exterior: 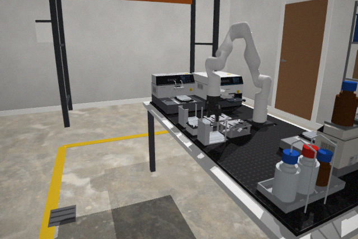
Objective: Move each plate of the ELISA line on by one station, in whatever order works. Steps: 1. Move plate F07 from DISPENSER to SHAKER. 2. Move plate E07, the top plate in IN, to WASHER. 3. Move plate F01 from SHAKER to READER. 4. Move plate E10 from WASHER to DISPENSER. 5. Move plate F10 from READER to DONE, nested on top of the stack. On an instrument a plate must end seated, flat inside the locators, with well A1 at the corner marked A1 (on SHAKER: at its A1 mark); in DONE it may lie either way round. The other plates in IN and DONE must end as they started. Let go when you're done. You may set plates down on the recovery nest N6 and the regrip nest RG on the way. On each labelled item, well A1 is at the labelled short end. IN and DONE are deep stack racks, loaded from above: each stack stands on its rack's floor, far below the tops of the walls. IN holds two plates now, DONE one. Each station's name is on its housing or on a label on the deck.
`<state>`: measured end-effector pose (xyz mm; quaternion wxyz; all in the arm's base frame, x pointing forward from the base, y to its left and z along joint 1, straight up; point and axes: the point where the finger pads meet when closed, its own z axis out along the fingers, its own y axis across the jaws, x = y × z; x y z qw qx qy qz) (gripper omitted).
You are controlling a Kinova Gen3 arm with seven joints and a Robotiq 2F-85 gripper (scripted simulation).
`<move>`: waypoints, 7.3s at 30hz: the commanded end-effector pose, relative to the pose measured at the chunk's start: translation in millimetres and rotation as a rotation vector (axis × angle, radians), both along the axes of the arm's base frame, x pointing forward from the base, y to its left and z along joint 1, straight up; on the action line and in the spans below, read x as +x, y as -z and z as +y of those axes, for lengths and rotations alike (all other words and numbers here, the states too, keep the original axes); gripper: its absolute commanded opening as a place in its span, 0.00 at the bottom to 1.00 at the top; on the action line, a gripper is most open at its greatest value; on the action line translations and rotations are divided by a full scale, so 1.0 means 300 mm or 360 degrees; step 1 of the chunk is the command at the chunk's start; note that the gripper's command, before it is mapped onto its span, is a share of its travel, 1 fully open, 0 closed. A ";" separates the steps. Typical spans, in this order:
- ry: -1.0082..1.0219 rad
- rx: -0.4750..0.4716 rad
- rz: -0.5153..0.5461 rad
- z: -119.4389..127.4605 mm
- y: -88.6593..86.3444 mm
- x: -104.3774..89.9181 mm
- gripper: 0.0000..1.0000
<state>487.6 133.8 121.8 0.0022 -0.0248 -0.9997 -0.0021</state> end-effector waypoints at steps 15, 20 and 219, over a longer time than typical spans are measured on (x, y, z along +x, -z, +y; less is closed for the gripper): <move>0.0000 0.0001 -0.0004 0.000 -0.072 0.002 1.00; 0.0000 0.0001 -0.0004 0.000 -0.090 0.002 1.00; -0.0087 0.0000 -0.0004 -0.502 -0.260 0.001 1.00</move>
